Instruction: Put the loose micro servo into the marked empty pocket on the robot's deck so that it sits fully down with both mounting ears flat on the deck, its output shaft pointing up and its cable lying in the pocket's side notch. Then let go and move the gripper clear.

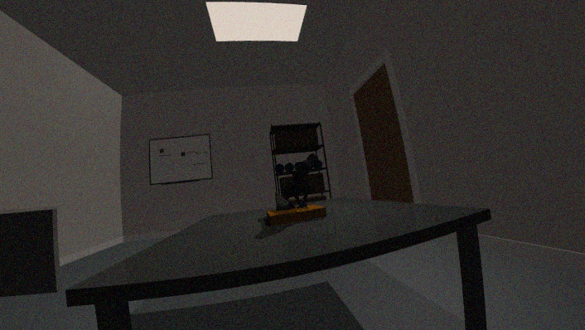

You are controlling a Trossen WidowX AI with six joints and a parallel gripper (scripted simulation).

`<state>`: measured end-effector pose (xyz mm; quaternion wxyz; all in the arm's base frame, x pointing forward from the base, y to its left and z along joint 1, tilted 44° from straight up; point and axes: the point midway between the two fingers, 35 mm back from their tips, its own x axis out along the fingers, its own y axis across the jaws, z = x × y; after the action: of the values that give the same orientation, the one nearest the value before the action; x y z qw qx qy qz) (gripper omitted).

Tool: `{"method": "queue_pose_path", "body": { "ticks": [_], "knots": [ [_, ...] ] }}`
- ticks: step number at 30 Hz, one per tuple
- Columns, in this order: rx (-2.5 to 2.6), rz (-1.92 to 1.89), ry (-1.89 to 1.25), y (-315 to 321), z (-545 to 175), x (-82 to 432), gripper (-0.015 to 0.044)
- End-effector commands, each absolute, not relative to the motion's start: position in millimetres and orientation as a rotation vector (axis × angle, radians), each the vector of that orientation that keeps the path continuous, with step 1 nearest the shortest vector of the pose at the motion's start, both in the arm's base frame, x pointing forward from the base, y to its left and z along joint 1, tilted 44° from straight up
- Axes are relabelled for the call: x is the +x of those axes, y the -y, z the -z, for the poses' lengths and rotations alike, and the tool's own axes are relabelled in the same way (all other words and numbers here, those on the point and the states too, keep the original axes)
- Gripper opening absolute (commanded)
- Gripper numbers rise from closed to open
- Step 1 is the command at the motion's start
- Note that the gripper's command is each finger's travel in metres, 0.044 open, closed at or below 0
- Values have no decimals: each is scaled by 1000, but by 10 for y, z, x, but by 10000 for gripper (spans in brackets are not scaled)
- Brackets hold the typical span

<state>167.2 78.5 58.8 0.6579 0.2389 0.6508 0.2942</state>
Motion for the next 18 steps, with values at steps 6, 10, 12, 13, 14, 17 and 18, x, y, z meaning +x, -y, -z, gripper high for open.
{"method": "queue_pose_path", "body": {
  "ticks": [6, 10, 12, 13, 14, 17, 18],
  "knots": [
    [535, -665, -1469, -551, -816, 1680, 188],
    [539, -661, -1462, -562, -817, 1738, 240],
    [538, -657, -1464, -525, -870, 1836, 293],
    [537, -658, -1464, -504, -908, 1900, 319],
    [537, -658, -1464, -479, -951, 1976, 345],
    [535, -660, -1464, -389, -1090, 2237, 424],
    [535, -661, -1464, -358, -1134, 2324, 440]
  ]
}}
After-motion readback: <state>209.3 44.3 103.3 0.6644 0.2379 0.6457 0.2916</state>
